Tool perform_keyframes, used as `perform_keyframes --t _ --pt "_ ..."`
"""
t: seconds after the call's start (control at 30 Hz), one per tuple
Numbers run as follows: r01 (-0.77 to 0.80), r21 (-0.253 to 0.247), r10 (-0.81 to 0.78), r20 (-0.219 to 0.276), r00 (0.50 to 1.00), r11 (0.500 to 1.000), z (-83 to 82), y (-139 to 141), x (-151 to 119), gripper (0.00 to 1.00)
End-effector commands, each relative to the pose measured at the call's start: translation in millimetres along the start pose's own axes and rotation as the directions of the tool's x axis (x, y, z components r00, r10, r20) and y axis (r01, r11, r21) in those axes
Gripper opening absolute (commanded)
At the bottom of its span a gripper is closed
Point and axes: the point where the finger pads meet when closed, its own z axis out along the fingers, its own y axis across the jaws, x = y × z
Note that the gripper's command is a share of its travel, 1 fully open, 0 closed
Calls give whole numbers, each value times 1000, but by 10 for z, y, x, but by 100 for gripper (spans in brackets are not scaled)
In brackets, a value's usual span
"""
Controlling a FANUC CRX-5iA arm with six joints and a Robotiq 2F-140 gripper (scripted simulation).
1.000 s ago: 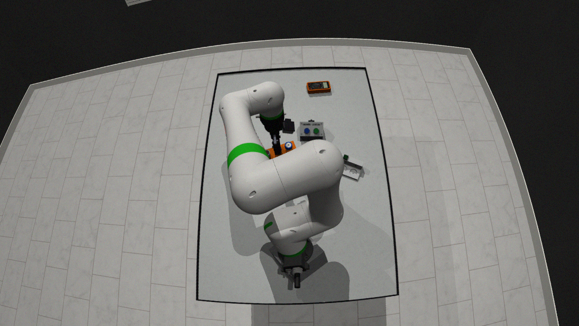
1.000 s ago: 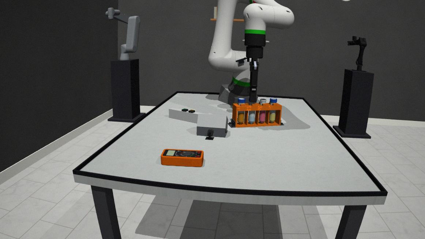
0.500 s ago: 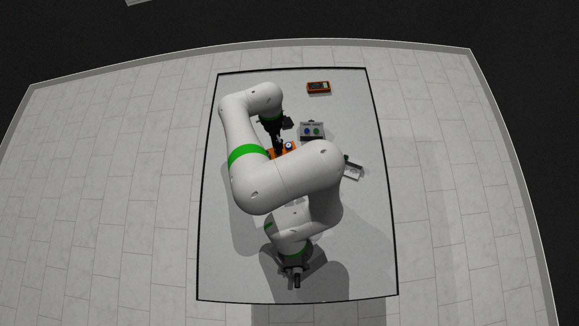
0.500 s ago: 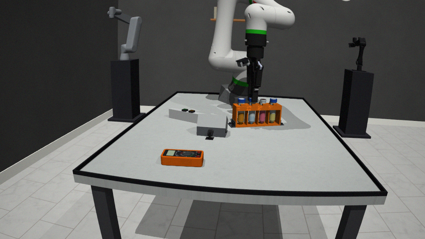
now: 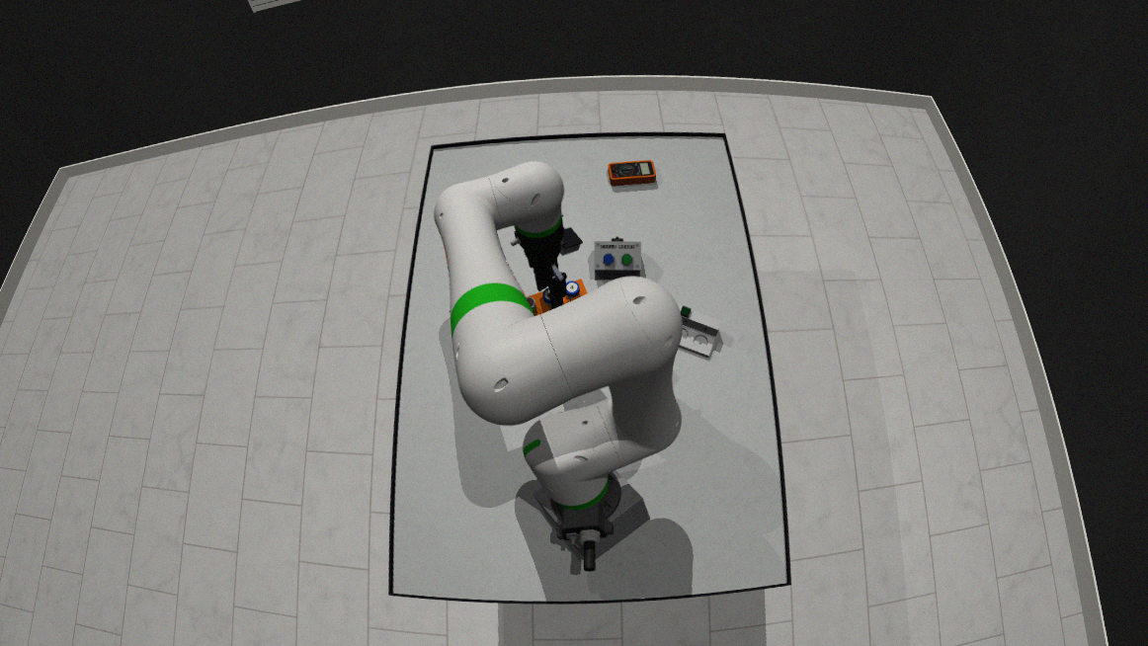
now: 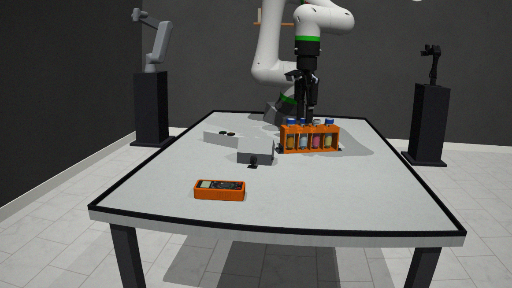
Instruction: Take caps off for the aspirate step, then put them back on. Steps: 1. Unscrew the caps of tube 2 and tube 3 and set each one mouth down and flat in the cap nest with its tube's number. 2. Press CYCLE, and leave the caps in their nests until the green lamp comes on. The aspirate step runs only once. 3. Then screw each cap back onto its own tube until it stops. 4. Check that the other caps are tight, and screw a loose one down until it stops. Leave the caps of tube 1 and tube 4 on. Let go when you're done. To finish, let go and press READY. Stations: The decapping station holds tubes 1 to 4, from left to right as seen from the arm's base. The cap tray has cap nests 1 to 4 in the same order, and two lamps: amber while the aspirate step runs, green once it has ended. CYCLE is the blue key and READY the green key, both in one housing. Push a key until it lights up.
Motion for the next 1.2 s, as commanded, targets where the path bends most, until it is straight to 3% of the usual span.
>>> perform_keyframes --t 0.0,0.1,0.2,0.23,0.73,0.77,1.17 --pt "0 1 0 -1 1000 1000 -8 -5 4 41" --pt "0 1 0 -1 1000 1000 -8 -5 4 41" --pt "-247 2 247 -1 969 969 -23 -5 5 41" --pt "-259 2 259 -1 966 966 -28 -5 5 41" --pt "-259 2 259 -1 966 966 -79 -6 5 41" --pt "-259 2 259 -1 966 966 -78 -6 4 30" --pt "-259 2 259 -1 966 966 -79 -6 4 30"
